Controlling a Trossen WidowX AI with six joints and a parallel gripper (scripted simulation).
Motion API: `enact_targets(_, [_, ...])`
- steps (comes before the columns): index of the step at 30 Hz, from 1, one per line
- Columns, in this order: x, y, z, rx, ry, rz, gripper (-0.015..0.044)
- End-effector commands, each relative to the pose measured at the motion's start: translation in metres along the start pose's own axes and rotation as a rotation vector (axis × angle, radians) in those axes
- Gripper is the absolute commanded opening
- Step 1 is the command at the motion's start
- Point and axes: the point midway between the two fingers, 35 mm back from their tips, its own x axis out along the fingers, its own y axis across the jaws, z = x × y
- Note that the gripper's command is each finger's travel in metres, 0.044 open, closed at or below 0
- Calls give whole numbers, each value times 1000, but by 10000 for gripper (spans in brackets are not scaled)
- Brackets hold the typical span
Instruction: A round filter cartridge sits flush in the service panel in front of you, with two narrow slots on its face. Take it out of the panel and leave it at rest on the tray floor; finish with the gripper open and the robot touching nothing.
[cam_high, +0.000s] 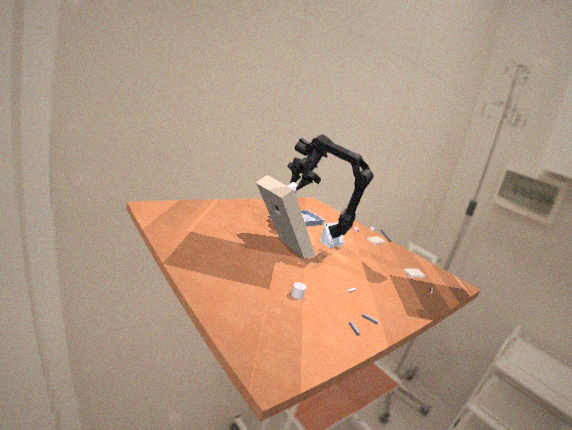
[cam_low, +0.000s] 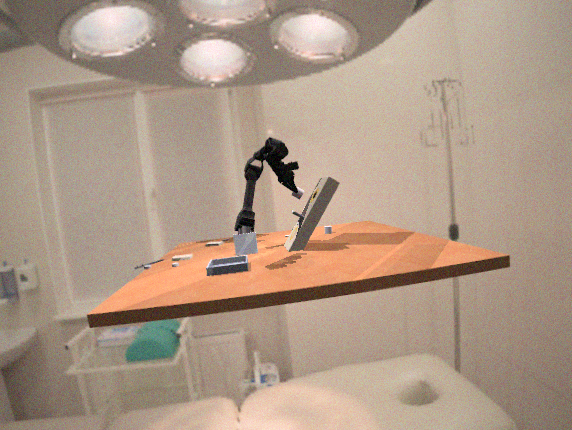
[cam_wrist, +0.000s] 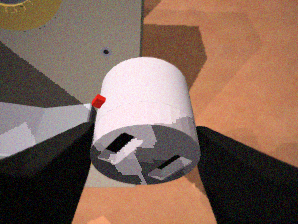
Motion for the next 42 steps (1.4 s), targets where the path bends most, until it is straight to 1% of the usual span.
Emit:
enact_targets(1, [-3,-6,-4,48,8,-28,0])
enact_targets(13, [-28,-81,-51,477,52,-278,0])
enact_targets(25, [-62,-149,-106,928,0,-553,0])
enact_targets(34, [-64,-153,-110,957,-6,-571,0])
enact_targets(42, [-63,-173,-165,1089,-11,-657,0])
